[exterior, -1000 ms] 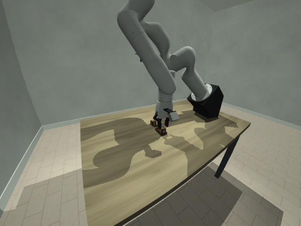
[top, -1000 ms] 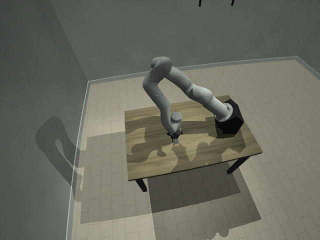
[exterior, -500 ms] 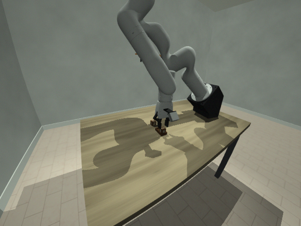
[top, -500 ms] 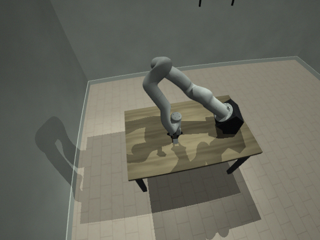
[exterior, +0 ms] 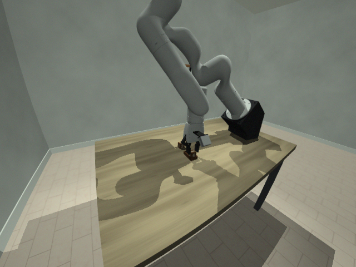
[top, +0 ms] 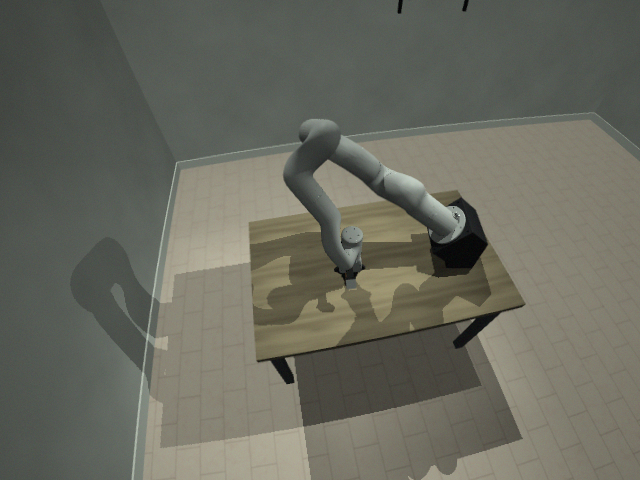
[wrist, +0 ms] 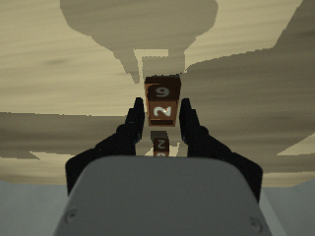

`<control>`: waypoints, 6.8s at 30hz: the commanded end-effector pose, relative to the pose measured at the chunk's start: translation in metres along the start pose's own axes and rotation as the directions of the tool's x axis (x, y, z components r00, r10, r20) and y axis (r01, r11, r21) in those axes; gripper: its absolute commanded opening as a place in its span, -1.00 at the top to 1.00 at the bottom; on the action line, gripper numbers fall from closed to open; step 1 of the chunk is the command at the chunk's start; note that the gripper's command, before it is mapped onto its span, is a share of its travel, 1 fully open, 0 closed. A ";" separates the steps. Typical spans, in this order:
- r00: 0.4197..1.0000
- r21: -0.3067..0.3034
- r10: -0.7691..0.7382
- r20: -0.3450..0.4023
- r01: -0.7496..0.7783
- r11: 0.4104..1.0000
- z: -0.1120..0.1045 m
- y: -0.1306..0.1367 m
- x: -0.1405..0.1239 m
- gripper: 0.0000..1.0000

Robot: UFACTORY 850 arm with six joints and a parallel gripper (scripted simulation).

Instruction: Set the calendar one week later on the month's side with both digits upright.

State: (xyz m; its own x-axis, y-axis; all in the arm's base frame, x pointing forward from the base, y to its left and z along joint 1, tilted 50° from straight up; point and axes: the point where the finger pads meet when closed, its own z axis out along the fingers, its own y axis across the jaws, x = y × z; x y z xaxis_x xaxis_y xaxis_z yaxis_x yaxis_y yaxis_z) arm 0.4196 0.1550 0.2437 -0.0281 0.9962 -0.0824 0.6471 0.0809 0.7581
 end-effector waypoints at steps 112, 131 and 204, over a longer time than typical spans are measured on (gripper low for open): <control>1.000 -0.001 0.000 -0.001 0.000 1.000 -0.087 0.000 0.000 0.43; 1.000 -0.001 0.000 -0.001 0.000 1.000 -0.077 -0.001 0.093 0.43; 1.000 -0.001 0.000 -0.001 0.000 1.000 0.019 0.000 0.094 0.43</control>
State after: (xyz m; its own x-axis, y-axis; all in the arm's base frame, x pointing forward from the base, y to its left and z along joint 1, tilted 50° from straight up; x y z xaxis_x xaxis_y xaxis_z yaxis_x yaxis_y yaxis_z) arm 0.4315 0.2474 0.2238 -0.0283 0.9962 -0.0822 0.6466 0.0809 0.7585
